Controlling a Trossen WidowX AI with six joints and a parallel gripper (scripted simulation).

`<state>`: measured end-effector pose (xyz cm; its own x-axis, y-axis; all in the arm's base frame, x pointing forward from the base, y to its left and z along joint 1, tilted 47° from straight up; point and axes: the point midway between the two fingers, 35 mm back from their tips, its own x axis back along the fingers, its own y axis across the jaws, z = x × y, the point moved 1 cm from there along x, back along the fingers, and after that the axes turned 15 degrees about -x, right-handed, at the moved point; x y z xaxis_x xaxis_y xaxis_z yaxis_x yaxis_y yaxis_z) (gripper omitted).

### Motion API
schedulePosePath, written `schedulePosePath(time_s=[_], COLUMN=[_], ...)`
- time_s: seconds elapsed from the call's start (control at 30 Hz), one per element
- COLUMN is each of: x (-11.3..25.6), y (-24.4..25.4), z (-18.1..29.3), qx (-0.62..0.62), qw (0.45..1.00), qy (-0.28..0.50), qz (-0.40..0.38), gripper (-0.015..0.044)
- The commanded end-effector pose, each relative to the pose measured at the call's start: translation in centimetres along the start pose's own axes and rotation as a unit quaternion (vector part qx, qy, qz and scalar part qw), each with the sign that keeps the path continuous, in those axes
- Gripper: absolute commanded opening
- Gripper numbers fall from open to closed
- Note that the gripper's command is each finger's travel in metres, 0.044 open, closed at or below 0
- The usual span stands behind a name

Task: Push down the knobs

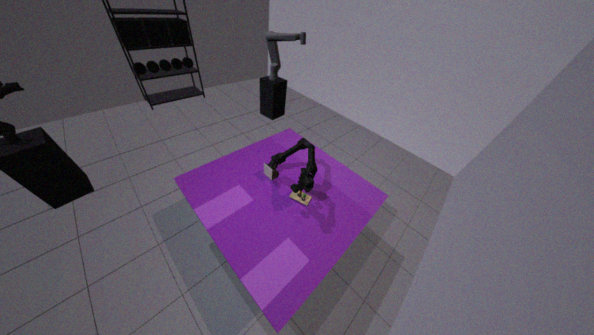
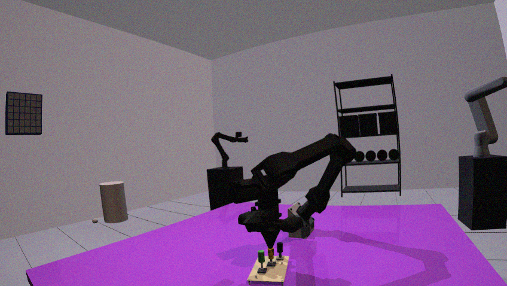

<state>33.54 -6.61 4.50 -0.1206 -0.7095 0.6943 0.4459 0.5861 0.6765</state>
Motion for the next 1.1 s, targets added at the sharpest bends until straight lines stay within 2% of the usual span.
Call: schedulePosePath(time_s=[0.0, 1.07], x=[0.0, -1.1], y=[0.0, 0.1], z=[0.0, 0.0], qx=[-0.001, -0.001], qw=[1.0, 1.0], qy=[-0.001, -0.001], qz=[-0.002, -0.002], gripper=[0.0, 0.0])
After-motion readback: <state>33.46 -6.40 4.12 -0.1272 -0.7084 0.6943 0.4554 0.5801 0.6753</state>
